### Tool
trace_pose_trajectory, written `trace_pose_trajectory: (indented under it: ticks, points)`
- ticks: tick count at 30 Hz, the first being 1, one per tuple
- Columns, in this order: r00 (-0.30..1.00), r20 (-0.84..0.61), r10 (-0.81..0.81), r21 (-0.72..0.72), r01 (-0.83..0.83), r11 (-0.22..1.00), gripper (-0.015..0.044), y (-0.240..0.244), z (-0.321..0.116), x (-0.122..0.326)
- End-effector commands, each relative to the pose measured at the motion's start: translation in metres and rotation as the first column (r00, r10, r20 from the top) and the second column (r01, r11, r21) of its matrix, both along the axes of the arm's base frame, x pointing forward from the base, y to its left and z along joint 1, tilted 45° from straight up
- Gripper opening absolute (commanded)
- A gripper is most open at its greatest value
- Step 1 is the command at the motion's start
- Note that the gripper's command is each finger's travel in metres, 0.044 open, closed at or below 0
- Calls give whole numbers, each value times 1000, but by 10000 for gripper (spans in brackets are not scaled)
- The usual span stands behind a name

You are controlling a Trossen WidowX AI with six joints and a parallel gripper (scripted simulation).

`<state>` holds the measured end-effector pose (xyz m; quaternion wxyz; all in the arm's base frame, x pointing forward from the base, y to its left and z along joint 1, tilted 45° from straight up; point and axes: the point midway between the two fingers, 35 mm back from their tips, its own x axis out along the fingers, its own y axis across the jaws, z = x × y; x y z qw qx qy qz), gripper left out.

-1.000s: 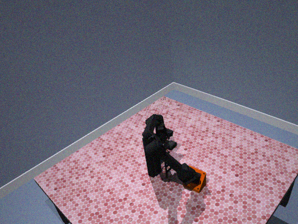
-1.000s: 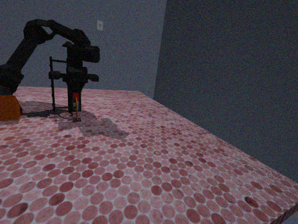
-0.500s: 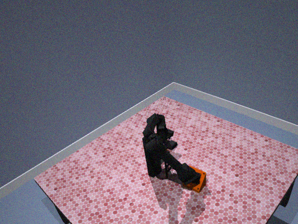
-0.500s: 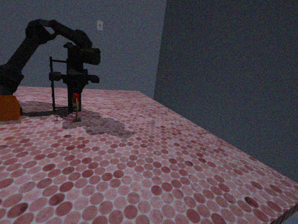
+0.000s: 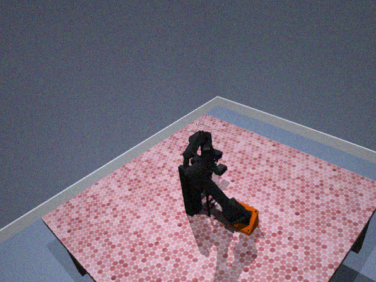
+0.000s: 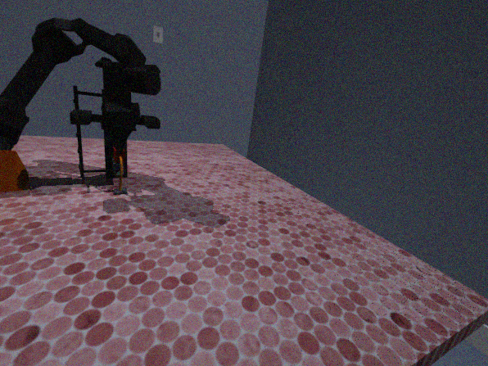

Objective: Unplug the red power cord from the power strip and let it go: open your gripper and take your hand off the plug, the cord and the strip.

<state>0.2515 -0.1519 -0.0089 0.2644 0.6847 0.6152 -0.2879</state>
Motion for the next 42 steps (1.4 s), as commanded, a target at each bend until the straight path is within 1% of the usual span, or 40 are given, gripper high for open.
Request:
trace_pose_trajectory:
  ticks: [1,3,4,22,42]
  points:
    - [1000,3,16,0,-16,1000,105,6,2,3]
    - [1000,3,16,0,-16,1000,157,6,2,3]
    - [1000,3,16,0,-16,1000,160,6,2,3]
    - [1000,1,1,5,-1,1000,160,0,7,2]
    - [1000,0,1,6,-1,1000,160,22,28,3]
